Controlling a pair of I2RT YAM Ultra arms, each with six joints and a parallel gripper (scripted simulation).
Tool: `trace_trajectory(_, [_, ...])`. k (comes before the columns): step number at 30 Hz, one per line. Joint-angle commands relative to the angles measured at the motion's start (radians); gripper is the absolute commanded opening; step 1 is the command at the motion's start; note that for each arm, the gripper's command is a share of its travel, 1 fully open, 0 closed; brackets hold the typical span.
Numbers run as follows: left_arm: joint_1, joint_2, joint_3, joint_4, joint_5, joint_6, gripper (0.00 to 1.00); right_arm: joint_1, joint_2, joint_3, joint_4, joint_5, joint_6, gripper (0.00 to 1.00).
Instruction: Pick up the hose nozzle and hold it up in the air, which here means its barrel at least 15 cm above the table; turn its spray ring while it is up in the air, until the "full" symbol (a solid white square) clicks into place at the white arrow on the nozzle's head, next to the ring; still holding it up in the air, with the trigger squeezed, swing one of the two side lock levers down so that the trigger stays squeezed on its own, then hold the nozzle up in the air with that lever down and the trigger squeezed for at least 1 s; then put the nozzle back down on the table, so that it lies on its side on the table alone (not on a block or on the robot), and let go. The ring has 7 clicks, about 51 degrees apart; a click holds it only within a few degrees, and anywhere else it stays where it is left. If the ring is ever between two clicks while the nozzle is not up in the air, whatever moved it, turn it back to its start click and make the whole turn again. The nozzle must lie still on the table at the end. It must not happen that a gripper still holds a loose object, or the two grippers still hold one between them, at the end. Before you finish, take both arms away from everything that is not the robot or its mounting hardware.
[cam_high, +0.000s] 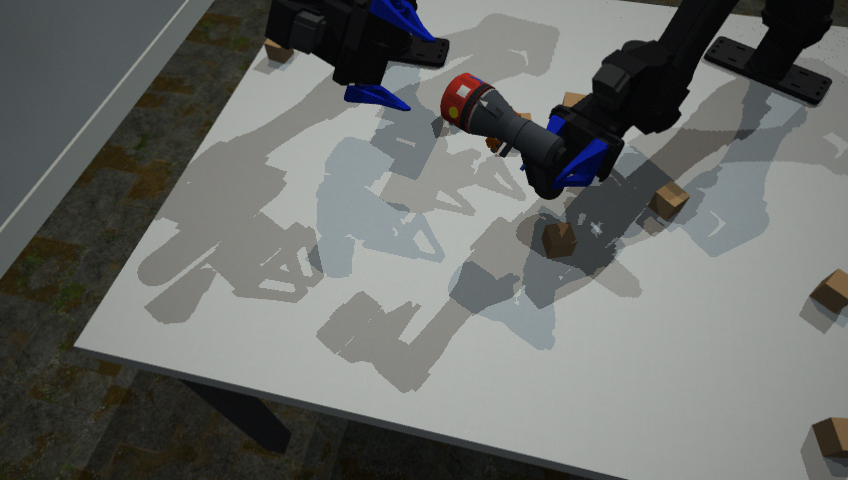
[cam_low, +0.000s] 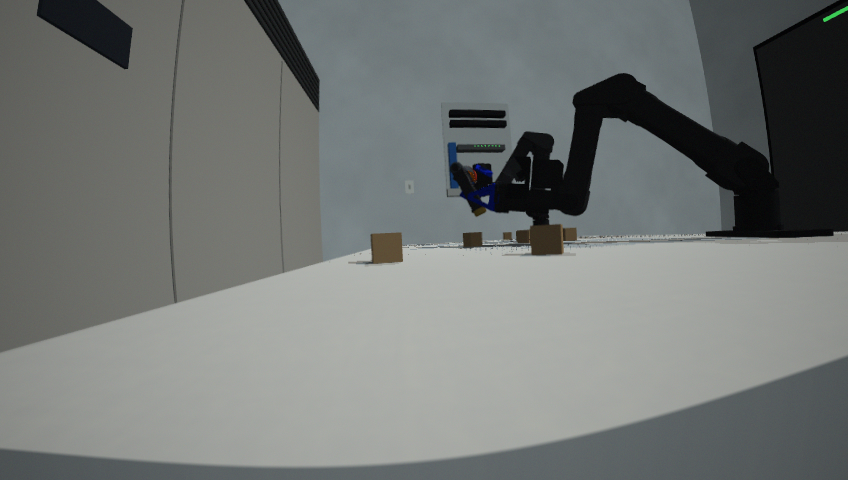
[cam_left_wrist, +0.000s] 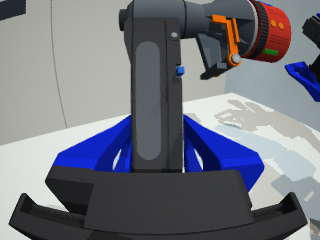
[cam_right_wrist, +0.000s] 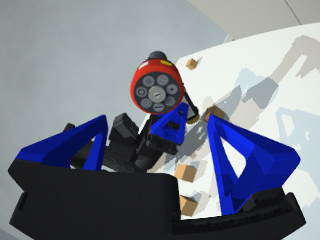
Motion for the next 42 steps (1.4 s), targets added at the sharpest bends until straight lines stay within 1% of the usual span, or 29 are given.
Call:
trace_trajectory(1, [0.008, -0.034, 0.038, 0.087, 0.004, -0.009, 0.36, 0.01, 0.012, 0.038, 0.02, 0.004, -0.015, 0.87])
trace_trajectory(5, [0.008, -0.034, 0.038, 0.087, 0.004, -0.009, 0.36, 0.012, -0.003, 0.038, 0.023, 0.005, -0.013, 0.87])
trace_trajectory(6, [0.008, -0.034, 0.038, 0.087, 0.004, -0.009, 0.36, 0.005, -0.004, 0.016, 0.009, 0.001, -0.013, 0.87])
trace_trajectory(8, [0.008, -0.034, 0.038, 0.087, 0.004, -0.009, 0.36, 0.015, -0.011, 0.038, 0.013, 0.0, -0.011, 0.87])
trace_trajectory(9, [0.008, -0.034, 0.038, 0.087, 0.004, -0.009, 0.36, 0.01, -0.01, 0.038, 0.012, 0.001, -0.012, 0.37])
trace_trajectory(25, [0.008, -0.034, 0.038, 0.087, 0.004, -0.009, 0.36, -0.003, -0.01, 0.04, 0.012, 0.002, -0.011, 0.37])
trace_trajectory(28, [0.008, -0.034, 0.038, 0.087, 0.004, -0.009, 0.36, 0.016, -0.025, 0.05, -0.034, 0.017, 0.001, 0.37])
trace_trajectory(33, [0.008, -0.034, 0.038, 0.087, 0.004, -0.009, 0.36, 0.028, -0.03, 0.114, -0.118, 0.049, 0.036, 0.37])
trace_trajectory(37, [0.008, -0.034, 0.038, 0.087, 0.004, -0.009, 0.36, 0.048, -0.032, 0.201, -0.229, 0.089, 0.087, 0.37])
trace_trajectory(39, [0.008, -0.034, 0.038, 0.087, 0.004, -0.009, 0.36, 0.048, -0.032, 0.201, -0.229, 0.089, 0.087, 0.37])
trace_trajectory(40, [0.008, -0.034, 0.038, 0.087, 0.004, -0.009, 0.36, 0.057, -0.033, 0.236, -0.301, 0.102, 0.079, 0.37])
trace_trajectory(42, [0.008, -0.034, 0.038, 0.087, 0.004, -0.009, 0.36, 0.068, -0.044, 0.281, -0.359, 0.119, 0.1, 0.37])
